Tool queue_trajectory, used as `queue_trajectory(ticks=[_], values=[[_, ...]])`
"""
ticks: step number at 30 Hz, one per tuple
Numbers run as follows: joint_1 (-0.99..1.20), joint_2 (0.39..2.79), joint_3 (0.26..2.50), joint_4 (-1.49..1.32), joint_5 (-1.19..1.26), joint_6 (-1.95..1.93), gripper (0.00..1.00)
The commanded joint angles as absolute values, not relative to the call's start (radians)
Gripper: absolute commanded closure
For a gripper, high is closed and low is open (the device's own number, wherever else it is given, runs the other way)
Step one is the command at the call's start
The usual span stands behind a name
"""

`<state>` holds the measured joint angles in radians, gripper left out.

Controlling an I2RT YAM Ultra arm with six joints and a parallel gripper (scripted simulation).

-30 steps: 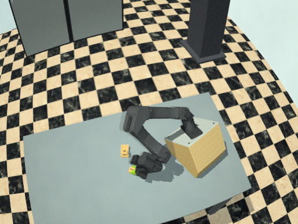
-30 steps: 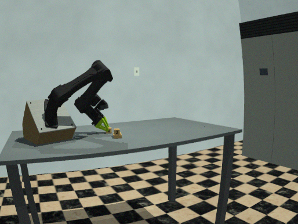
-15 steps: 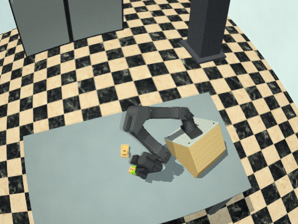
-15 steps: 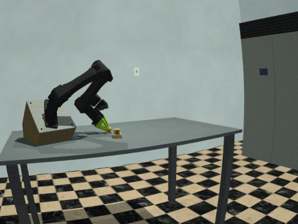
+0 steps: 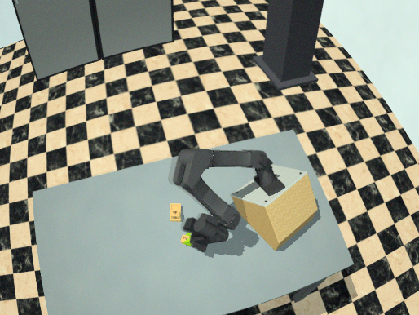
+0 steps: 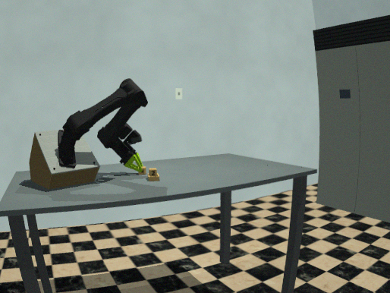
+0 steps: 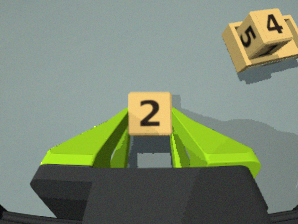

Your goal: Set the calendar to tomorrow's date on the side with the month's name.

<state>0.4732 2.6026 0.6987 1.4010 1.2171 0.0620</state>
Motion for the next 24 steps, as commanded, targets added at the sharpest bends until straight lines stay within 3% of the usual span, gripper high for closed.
queue_trajectory(ticks=[1, 14, 24], values=[[0.487, 2.594, 0.688, 1.421, 1.216, 0.054, 0.74], [0.542, 2.472, 0.657, 1.232, 1.268, 0.148, 0.74], [0.626, 2.292, 0.7, 0.867, 1.334, 0.338, 0.74]])
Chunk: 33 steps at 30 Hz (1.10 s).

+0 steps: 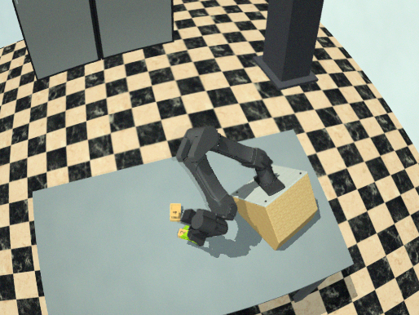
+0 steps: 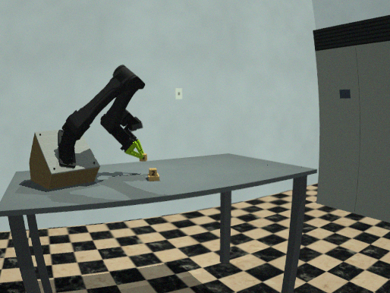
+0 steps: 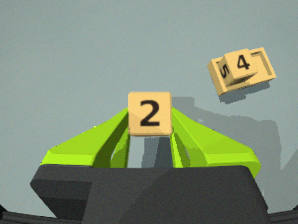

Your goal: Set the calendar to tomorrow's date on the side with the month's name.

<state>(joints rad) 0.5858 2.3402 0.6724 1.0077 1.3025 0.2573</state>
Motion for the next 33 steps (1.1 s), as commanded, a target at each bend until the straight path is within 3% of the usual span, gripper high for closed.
queue_trajectory(ticks=[1, 33], values=[[0.631, 2.282, 0.702, 0.841, 1.338, 0.353, 0.74], [0.643, 2.253, 0.704, 0.775, 1.346, 0.391, 0.74]])
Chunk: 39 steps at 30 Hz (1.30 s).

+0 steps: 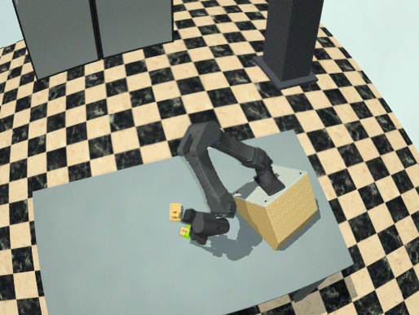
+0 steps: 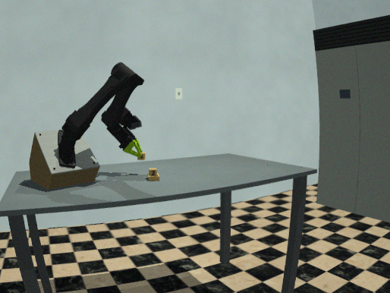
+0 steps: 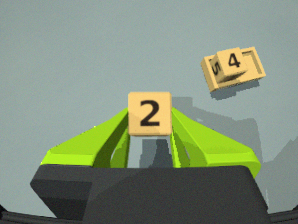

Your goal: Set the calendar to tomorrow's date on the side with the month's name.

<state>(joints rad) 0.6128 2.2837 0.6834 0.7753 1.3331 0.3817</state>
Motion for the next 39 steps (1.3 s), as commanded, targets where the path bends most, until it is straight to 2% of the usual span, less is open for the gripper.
queue_trajectory(ticks=[1, 27, 39], values=[[0.643, 2.253, 0.704, 0.775, 1.346, 0.391, 0.74], [0.639, 2.249, 0.713, 0.748, 1.331, 0.401, 0.74], [0.607, 2.191, 0.791, 0.417, 1.242, 0.579, 0.74]])
